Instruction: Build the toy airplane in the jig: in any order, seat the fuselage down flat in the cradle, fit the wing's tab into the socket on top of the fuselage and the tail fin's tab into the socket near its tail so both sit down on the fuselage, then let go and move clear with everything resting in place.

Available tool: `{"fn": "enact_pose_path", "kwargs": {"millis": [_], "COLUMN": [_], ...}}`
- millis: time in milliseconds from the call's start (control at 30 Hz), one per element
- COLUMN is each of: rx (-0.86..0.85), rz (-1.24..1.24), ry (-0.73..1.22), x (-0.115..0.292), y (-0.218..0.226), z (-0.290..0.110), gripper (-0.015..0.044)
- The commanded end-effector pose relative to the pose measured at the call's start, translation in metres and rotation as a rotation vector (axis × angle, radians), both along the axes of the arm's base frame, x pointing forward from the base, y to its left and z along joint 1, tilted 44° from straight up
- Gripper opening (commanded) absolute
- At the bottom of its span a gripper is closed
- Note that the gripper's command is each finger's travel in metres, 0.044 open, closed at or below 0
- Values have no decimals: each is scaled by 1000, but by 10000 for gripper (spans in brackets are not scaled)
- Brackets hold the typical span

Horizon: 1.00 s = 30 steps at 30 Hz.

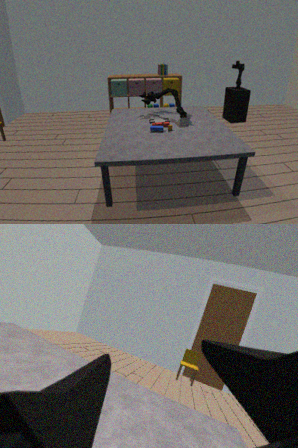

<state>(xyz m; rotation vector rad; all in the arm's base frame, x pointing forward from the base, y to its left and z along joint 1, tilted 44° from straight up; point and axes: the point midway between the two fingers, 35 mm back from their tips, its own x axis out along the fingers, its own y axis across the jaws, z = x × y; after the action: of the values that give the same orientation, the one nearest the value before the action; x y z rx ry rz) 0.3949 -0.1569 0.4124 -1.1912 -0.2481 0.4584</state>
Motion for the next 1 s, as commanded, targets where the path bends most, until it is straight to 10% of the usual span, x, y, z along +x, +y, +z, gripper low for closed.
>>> {"fn": "enact_pose_path", "kwargs": {"millis": [0, 533, 967], "rx": [0, 668, 519], "rz": [0, -384, -1226], "ry": [0, 986, 1450], "x": [0, 62, -44], "y": [0, 131, 232], "z": [0, -189, -329], "gripper": [426, 440, 440]}}
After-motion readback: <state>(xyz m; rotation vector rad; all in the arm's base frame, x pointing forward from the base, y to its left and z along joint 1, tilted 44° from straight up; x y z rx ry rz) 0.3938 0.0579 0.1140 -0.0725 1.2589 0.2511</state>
